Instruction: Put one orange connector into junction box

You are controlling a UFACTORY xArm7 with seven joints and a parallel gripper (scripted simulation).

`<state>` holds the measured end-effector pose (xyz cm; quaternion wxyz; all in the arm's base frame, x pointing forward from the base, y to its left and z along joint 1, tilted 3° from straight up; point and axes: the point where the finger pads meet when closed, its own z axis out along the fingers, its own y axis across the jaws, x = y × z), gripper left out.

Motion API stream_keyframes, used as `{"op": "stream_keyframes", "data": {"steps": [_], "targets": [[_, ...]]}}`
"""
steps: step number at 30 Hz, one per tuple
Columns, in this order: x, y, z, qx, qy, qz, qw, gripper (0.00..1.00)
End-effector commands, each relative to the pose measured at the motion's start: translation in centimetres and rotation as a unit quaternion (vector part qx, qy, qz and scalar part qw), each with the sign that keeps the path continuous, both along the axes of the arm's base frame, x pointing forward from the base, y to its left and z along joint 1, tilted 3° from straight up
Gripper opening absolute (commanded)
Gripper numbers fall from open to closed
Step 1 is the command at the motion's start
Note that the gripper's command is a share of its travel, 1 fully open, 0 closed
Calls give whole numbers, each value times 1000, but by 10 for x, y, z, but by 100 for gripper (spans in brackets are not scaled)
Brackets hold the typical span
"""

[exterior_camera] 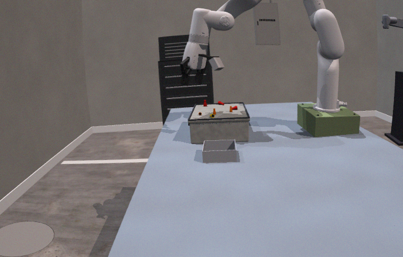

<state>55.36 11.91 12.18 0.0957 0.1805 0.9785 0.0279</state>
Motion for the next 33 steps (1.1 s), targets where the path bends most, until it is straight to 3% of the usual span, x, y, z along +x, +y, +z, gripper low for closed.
{"op": "stream_keyframes", "data": {"steps": [1,20,33], "targets": [[-5,-14,-4,-7,12,66,998,100],[-26,-51,-21,-32,46,244,968,100],[-43,-75,-31,-37,65,367,927,100]]}}
